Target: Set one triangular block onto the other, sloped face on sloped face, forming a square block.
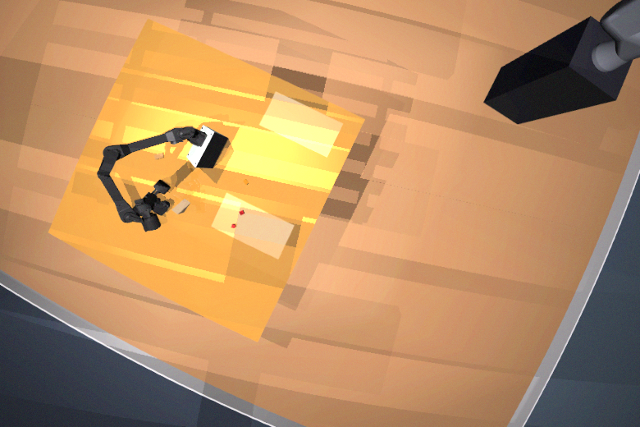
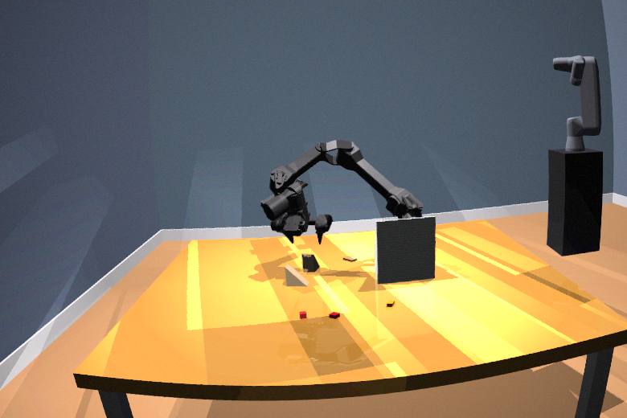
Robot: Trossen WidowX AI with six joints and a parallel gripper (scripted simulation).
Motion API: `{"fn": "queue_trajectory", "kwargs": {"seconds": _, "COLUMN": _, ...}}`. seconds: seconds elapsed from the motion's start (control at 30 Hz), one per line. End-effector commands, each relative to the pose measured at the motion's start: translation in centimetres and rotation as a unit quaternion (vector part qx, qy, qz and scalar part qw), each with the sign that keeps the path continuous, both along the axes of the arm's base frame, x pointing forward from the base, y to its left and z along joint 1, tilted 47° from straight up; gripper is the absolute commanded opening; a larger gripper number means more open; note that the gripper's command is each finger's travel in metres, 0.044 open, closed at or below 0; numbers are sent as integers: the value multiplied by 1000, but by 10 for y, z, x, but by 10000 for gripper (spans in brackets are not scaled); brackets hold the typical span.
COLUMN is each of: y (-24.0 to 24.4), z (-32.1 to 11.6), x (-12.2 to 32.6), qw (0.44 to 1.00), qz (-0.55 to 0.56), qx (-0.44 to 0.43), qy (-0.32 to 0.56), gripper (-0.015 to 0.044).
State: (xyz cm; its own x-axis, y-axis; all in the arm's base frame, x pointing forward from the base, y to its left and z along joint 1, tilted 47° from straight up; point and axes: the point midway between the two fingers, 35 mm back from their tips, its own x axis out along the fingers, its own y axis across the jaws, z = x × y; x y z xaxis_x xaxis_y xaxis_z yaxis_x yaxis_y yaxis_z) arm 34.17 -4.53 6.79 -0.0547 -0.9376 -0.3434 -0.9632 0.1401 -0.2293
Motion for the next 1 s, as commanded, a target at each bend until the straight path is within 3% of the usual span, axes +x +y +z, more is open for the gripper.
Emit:
{"fn": "queue_trajectory", "kwargs": {"seconds": 0.0, "y": -2, "z": -1, "x": 0, "qw": 1000, "qz": 7, "qx": -7, "qy": 13, "gripper": 440}}
{"fn": "queue_trajectory", "kwargs": {"seconds": 0.97, "y": -39, "z": -22, "x": 4, "qw": 1000, "qz": 10, "qx": 2, "qy": 13, "gripper": 440}}
